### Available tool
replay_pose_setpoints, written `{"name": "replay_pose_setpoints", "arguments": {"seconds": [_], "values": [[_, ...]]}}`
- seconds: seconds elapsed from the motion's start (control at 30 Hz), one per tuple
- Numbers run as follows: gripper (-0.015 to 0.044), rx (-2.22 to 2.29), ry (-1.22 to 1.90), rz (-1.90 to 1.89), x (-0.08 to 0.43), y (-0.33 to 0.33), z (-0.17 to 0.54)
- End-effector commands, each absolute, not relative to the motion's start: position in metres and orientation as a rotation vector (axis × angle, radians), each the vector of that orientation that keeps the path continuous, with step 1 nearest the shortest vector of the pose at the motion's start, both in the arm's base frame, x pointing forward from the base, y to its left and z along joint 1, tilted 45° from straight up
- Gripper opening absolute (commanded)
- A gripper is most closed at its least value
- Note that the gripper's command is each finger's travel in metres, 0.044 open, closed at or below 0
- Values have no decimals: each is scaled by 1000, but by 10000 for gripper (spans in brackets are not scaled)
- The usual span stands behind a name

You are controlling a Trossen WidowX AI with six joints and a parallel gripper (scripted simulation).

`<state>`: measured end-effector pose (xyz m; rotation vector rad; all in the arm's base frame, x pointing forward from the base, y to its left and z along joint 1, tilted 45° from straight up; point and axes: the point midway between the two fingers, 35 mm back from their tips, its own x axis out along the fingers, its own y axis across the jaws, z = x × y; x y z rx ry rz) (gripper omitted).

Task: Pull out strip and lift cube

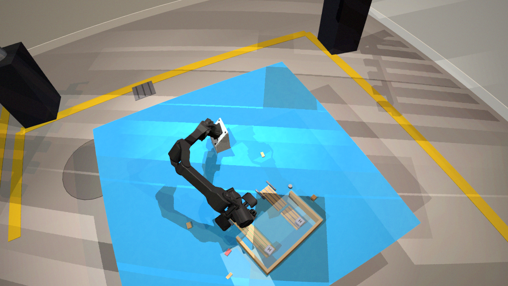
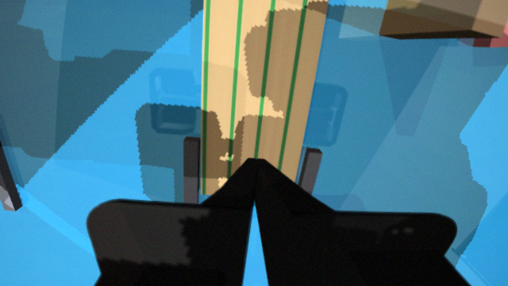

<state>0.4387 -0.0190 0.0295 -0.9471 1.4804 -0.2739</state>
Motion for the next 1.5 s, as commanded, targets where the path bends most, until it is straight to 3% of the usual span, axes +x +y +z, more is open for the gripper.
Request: {"name": "replay_pose_setpoints", "arguments": {"seconds": [0.0, 1.47], "values": [[0, -954, 1487, -274, 439, -25, 22], [0, -954, 1487, -274, 440, -29, 18]]}}
